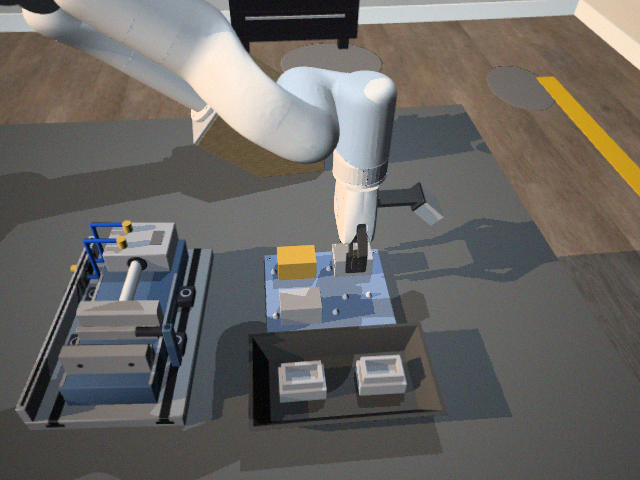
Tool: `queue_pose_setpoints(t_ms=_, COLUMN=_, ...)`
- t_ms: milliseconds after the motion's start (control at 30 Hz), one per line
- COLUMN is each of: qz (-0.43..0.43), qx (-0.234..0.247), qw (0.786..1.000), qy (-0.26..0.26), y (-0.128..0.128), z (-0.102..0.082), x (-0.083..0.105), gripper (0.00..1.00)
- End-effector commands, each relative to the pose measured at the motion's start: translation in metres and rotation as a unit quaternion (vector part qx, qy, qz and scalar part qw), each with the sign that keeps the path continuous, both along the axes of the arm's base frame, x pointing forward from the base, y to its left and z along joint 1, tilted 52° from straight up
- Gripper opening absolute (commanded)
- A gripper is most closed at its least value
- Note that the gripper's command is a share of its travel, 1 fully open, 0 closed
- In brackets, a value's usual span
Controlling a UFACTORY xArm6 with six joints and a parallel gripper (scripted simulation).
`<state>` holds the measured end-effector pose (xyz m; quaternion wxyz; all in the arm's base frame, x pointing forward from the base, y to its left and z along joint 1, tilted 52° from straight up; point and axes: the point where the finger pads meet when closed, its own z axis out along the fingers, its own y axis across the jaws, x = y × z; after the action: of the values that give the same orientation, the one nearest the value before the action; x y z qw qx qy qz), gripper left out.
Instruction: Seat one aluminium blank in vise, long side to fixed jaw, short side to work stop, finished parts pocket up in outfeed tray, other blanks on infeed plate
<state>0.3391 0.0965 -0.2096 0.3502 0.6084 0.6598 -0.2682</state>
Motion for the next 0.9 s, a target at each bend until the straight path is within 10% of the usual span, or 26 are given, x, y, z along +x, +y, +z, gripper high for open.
queue_pose_setpoints(t_ms=0, qz=0.001, qx=0.001, qw=1.0, qy=-0.001, y=0.001, z=0.0, x=0.0012, gripper=0.69)
queue_pose_setpoints(t_ms=667, qz=0.001, qx=0.001, qw=1.0, qy=-0.001, y=0.0007, z=-0.0003, x=0.0012, gripper=0.69)
queue_pose_setpoints(t_ms=700, qz=0.001, qx=0.001, qw=1.0, qy=-0.001, y=0.0007, z=-0.0003, x=0.0012, gripper=0.0)
queue_pose_setpoints(t_ms=867, qz=0.001, qx=0.001, qw=1.0, qy=-0.001, y=0.0007, z=-0.0003, x=0.0012, gripper=0.0)
